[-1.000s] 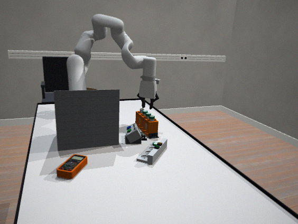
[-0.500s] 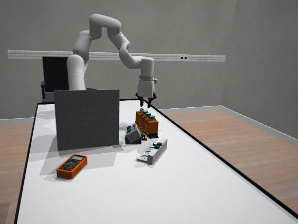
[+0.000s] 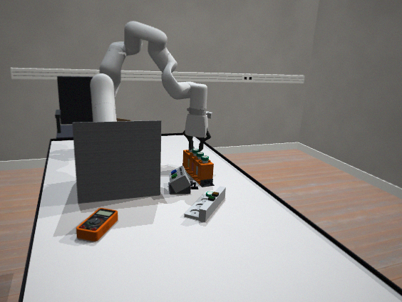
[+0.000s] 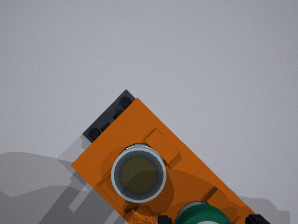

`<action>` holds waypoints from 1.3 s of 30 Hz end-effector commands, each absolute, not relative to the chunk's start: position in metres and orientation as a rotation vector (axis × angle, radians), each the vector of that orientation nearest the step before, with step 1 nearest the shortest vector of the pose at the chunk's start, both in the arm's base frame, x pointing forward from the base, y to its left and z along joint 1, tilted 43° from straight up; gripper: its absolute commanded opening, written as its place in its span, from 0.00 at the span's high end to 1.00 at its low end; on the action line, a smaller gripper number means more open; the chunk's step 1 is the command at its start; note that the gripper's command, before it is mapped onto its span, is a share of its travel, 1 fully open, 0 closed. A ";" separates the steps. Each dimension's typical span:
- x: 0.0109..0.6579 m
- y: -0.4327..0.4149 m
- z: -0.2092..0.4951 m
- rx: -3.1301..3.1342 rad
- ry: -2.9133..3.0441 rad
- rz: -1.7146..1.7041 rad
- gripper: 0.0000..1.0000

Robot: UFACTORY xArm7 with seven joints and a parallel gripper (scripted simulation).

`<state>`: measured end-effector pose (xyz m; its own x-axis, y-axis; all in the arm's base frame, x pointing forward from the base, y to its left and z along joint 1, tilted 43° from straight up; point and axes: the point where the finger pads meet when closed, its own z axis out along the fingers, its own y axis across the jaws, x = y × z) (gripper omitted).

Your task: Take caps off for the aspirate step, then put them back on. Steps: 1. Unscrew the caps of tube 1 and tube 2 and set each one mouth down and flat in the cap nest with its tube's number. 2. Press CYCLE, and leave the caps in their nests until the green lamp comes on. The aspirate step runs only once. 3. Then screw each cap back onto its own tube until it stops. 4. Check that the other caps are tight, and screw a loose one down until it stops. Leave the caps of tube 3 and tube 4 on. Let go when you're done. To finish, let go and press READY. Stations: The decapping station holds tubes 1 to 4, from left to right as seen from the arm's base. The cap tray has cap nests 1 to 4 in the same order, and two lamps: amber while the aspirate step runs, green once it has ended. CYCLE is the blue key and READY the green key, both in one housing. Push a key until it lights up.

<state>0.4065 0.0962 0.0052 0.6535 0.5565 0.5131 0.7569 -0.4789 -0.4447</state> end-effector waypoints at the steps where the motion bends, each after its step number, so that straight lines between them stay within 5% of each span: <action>1: 0.408 0.095 0.005 -2.215 -1.012 -0.398 0.54; 24: 0.408 0.102 -0.002 -2.215 -1.012 -0.398 0.54; 25: 0.408 0.102 -0.002 -2.215 -1.012 -0.398 1.00; 39: 0.408 0.101 -0.002 -2.215 -1.012 -0.398 1.00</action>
